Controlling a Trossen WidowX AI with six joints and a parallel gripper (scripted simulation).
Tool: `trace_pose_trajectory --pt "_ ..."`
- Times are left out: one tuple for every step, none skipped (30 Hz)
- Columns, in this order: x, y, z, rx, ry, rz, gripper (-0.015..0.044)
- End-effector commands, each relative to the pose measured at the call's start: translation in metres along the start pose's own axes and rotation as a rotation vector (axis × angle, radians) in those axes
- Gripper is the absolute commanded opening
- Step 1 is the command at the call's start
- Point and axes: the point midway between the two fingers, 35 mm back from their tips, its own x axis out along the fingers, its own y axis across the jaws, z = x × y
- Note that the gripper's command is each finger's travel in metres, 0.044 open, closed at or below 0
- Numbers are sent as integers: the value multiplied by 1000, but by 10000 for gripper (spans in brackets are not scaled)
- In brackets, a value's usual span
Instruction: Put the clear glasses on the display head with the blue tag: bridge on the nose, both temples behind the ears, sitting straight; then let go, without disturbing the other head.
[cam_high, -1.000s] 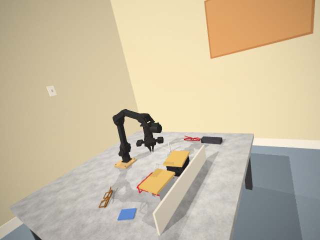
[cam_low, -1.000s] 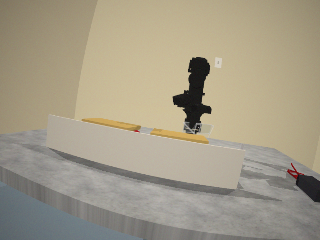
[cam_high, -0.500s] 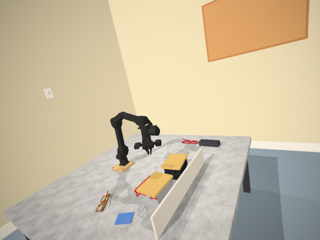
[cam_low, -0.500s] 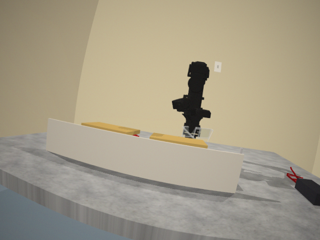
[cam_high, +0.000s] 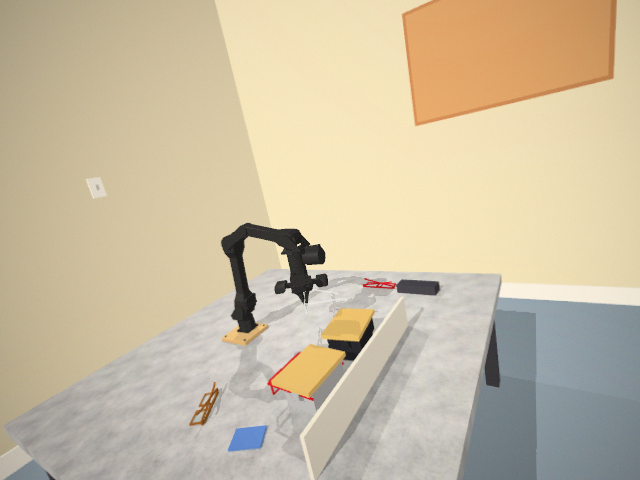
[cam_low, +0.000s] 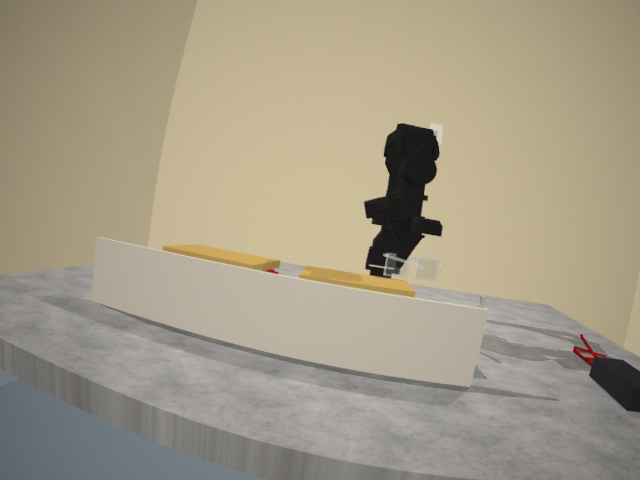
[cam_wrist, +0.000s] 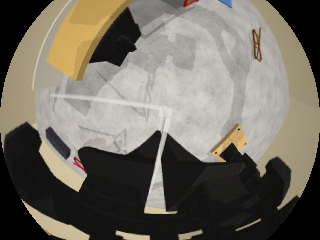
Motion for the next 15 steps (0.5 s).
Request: trace_pose_trajectory --pt "-2 12 -17 1 3 11 0" --pt "-2 14 -22 1 4 11 0" --pt "-3 16 -27 1 4 11 0" --pt "-3 18 -32 1 4 11 0" --pt "-3 20 -36 1 5 11 0" --pt "-3 21 -41 1 5 11 0" --pt "-3 23 -46 1 6 11 0" --pt "-3 25 -51 1 6 12 0" --pt "-3 26 -56 1 6 12 0" --pt "-3 28 -61 1 7 12 0" --pt "-3 29 -67 1 7 12 0" --pt "-3 31 -72 1 8 12 0" --pt "-3 32 -77 1 8 12 0" --pt "-3 33 -82 1 9 12 0" --pt "-3 34 -87 1 9 12 0"
